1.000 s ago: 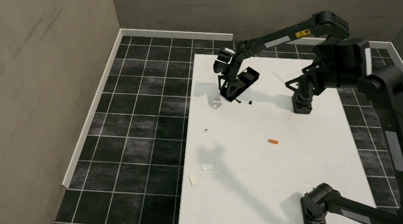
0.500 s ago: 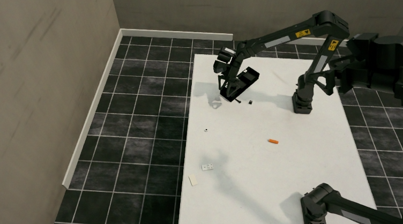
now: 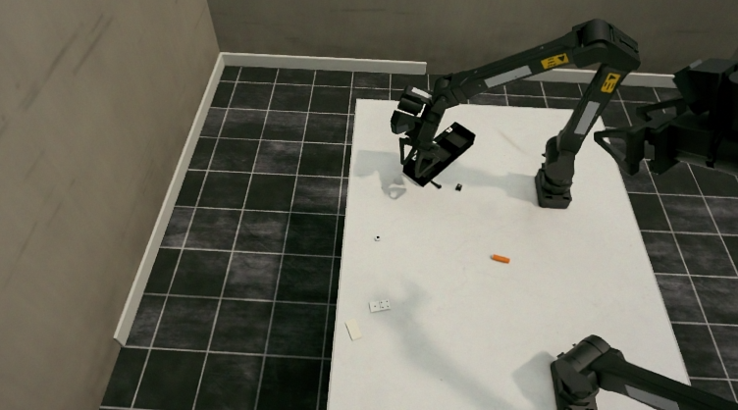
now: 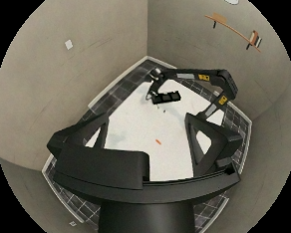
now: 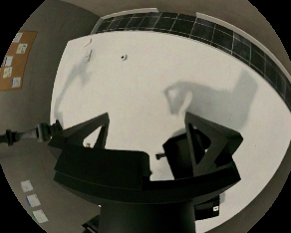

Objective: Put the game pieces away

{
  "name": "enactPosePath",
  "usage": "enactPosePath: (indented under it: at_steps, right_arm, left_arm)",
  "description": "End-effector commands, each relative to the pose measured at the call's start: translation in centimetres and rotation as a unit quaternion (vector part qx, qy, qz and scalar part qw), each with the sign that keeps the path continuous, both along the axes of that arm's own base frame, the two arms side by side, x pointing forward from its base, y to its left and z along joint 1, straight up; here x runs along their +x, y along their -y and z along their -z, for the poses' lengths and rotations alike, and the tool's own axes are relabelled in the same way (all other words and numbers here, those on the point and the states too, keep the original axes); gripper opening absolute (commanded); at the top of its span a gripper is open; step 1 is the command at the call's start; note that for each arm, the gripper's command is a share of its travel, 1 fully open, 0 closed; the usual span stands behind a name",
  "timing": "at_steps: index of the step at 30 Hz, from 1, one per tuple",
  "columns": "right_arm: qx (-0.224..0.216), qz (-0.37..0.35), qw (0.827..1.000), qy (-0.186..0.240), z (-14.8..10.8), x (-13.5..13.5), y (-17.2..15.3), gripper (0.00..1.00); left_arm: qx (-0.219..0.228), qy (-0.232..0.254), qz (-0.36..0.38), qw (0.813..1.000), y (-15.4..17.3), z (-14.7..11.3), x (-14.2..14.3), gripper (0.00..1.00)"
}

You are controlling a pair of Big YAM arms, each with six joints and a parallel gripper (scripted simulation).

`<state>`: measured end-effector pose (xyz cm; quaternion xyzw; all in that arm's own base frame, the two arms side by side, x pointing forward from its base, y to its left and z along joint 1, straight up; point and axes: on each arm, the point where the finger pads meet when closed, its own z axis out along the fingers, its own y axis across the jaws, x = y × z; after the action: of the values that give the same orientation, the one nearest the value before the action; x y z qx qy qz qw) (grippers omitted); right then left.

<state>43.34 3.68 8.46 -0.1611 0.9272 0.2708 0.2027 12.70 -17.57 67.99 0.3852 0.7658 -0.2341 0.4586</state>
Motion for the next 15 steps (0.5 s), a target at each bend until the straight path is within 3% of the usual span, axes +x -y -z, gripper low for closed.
enactPosePath:
  at_steps: [1, 15]
  right_arm:
    - [-0.001, 0.0, 1.0, 0.005, -0.37, 0.25, 0.03, 1.0]
    - [-0.001, 0.0, 1.0, 0.005, -0.37, 0.25, 0.03, 1.0]
  left_arm:
    - [-0.012, 0.013, 0.005, 1.0, -1.16, -1.5, -0.95, 1.0]
    - [-0.015, 0.014, 0.009, 1.0, -1.42, -1.8, -1.29, 1.0]
